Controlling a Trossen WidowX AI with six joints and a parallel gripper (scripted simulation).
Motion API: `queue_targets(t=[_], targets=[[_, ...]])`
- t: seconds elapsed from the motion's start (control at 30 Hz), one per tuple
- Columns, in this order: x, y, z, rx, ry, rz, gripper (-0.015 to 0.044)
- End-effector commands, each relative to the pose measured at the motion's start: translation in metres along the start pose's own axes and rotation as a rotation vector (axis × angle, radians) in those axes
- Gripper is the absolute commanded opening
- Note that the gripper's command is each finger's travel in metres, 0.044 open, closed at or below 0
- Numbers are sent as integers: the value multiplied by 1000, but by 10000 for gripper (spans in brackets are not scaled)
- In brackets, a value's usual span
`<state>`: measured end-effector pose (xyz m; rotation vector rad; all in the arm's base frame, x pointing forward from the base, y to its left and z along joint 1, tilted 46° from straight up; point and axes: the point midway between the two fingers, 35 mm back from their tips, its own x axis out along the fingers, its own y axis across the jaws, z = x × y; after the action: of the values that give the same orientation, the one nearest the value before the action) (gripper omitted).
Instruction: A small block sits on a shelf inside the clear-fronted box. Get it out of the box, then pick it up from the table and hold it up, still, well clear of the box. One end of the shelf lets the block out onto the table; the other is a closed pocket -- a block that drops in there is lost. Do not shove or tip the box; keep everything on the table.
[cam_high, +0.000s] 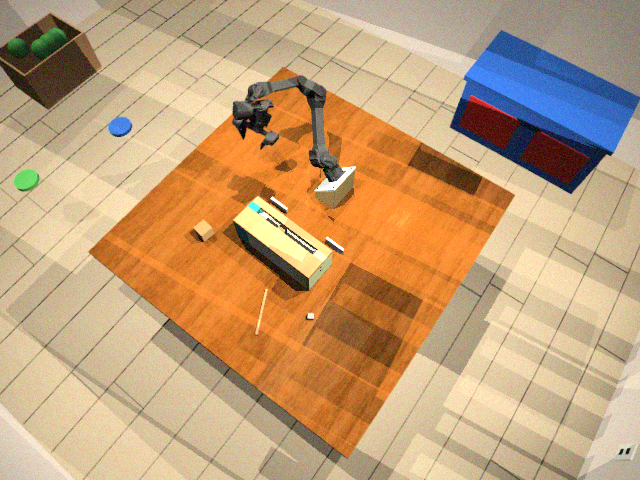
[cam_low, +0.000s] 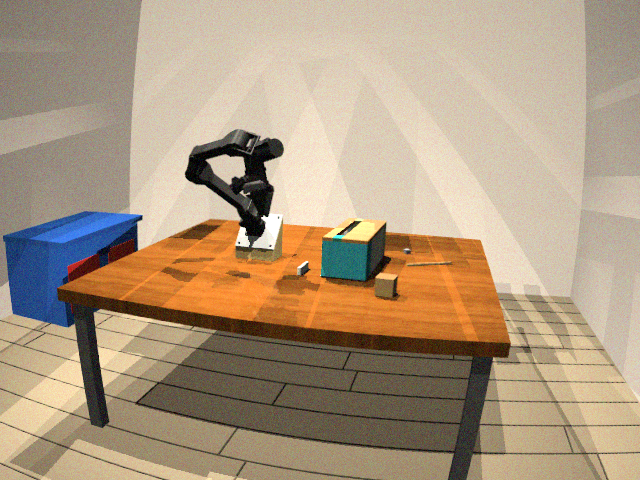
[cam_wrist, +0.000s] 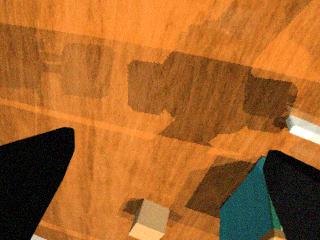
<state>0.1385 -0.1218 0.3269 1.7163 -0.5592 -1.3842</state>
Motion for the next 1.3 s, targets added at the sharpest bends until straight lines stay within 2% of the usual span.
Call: queue_targets(t=[0.0,0.2,0.4,0.73,1.27], targets=[[15,-23,-53,-190,-3,-81,400],[29,-81,-124,-511,-38,-170,400],[35,-158,-173,-836,-95,-214,400],[37,-300,-195,-1352,-243,-183,400],[50,-314,-193,-1385,-254,-176,400]])
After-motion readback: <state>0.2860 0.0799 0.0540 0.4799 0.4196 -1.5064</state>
